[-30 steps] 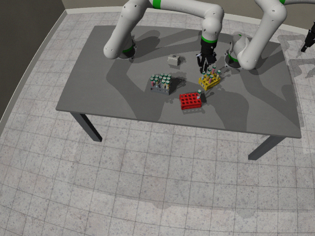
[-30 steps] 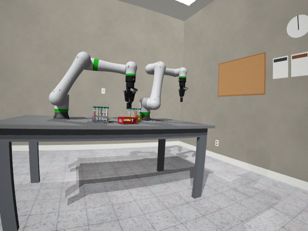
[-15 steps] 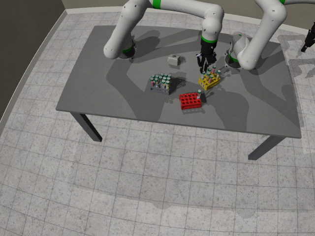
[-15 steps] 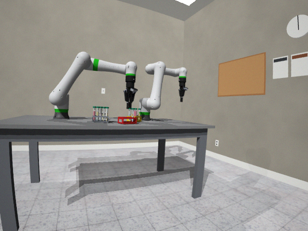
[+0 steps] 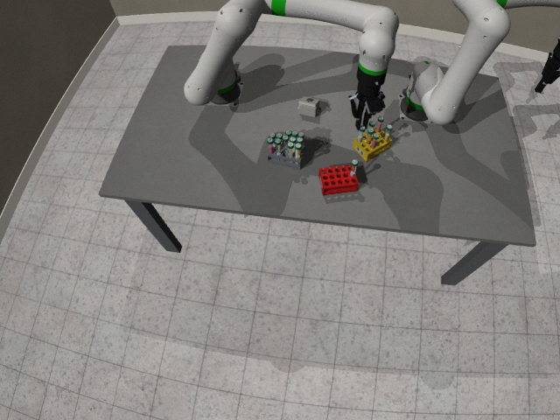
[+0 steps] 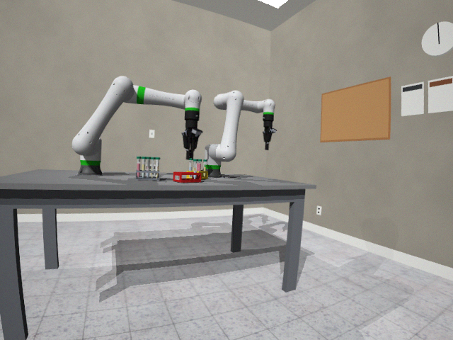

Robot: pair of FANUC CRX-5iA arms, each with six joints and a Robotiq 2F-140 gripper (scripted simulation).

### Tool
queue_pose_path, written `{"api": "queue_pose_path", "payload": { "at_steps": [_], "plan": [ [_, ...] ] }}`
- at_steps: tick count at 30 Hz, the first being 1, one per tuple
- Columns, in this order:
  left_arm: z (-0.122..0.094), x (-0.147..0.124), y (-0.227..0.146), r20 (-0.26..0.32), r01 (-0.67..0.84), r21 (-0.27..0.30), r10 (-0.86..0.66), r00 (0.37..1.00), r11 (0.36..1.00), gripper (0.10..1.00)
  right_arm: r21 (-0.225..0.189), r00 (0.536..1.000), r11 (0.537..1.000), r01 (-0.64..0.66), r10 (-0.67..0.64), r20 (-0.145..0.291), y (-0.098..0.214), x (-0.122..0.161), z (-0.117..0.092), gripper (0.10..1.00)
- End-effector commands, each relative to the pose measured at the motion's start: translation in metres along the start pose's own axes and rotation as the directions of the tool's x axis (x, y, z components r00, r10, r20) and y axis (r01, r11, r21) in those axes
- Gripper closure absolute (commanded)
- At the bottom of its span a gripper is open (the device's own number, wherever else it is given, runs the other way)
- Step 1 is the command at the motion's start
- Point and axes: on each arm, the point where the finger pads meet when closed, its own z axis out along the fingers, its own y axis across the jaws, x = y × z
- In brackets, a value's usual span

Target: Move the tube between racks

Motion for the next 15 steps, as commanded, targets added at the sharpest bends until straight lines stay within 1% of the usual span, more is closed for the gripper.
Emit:
{"api": "queue_pose_path", "payload": {
  "at_steps": [1,15],
  "plan": [
    [-0.0009,0.0003,0.0001,-0.002,0.000,0.000,0.000,1.000,1.000,0.999,0.002,1.000,1.000,0.000,0.000,-0.002,-0.0003,0.0004,-0.0019,0.999],
    [-0.0009,0.0003,0.0001,-0.002,0.000,0.000,0.000,1.000,1.000,0.999,0.002,1.000,1.000,0.000,0.000,-0.002,-0.0002,0.0004,-0.0063,0.999]
  ]
}}
